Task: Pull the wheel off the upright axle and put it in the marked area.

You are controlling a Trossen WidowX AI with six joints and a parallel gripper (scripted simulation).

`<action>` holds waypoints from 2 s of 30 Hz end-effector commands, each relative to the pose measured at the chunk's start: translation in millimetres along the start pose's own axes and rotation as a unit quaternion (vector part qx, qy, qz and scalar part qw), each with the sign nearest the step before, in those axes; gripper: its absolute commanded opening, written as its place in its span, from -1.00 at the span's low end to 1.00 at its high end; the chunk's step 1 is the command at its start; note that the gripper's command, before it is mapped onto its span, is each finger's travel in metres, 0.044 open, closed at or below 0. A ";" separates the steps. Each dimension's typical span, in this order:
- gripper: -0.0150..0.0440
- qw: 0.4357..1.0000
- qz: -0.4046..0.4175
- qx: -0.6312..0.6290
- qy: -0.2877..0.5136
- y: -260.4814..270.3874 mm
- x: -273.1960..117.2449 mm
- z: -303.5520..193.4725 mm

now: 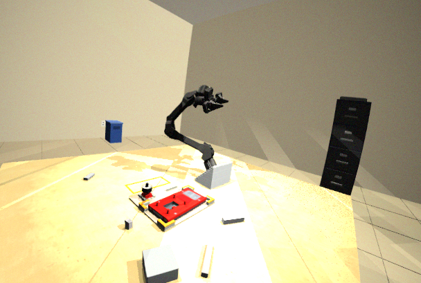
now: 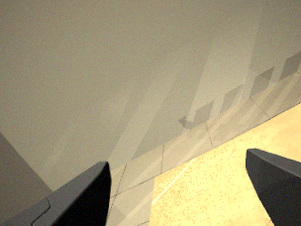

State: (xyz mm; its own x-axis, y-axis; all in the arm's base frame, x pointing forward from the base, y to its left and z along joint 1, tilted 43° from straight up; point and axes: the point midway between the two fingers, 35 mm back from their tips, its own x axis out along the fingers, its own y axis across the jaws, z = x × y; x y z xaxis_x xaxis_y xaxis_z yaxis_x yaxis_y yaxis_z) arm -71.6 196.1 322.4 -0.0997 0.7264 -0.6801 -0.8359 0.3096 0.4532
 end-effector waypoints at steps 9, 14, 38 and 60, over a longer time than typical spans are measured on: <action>0.53 0.968 -0.230 0.089 -0.037 -77.0 52.5 68.9; 0.53 0.939 -0.321 0.119 -0.032 -123.4 67.6 93.9; 0.53 0.716 -0.606 0.316 0.142 -412.1 30.4 88.2; 0.53 0.586 -0.632 0.405 0.305 -532.8 -22.8 -11.9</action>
State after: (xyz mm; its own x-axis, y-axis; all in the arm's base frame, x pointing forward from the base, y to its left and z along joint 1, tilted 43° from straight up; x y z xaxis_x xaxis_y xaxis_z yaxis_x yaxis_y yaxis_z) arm 370.3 6.5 94.6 -0.0493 -0.6704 -0.7404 0.0582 0.7381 -0.6722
